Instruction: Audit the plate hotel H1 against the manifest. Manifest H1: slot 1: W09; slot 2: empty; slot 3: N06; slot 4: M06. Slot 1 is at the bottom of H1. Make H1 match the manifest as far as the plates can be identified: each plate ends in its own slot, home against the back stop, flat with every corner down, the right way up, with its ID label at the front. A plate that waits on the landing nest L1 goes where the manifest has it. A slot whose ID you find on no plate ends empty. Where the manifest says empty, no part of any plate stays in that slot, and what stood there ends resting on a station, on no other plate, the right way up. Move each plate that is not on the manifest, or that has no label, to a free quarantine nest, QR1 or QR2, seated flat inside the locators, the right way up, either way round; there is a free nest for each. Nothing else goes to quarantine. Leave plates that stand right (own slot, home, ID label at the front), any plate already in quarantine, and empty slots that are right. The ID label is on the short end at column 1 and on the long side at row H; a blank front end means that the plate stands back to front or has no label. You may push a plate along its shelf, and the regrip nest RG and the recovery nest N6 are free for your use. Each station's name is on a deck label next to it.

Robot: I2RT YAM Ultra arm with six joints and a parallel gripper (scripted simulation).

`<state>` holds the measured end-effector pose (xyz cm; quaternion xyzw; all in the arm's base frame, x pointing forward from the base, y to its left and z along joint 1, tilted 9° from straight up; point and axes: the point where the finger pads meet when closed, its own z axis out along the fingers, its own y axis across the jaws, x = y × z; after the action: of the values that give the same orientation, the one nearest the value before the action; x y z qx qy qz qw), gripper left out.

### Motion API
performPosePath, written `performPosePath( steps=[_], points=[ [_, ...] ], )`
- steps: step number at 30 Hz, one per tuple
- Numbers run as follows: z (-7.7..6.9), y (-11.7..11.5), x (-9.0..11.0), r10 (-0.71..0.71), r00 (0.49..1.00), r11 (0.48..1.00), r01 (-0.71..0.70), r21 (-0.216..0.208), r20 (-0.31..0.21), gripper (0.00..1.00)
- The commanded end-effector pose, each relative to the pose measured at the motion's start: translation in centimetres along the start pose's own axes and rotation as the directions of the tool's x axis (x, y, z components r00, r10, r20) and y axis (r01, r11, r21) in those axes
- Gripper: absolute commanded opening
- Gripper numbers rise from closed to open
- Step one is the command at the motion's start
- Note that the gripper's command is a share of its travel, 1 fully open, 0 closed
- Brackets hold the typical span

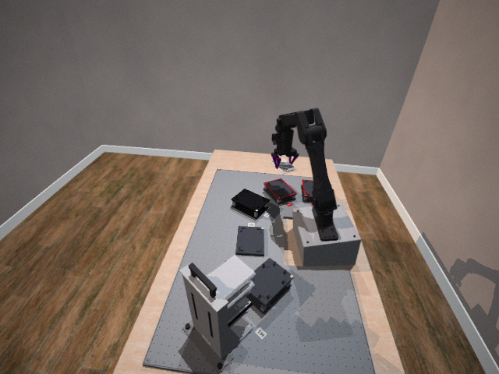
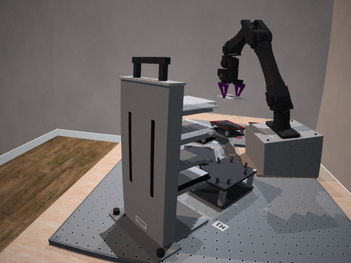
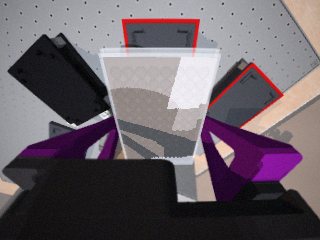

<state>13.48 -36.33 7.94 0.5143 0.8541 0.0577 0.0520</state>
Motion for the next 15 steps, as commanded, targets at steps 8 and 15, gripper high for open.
performPosePath(
  steps=[8,15],
  points=[
    [1.3,-0.2,-1.2,-0.001,0.999,1.000,0.001,0.010,0.049,0.86],
    [3.2,-0.3,-1.3,-0.001,0.999,1.000,0.001,0.010,0.049,0.86]
  ],
)
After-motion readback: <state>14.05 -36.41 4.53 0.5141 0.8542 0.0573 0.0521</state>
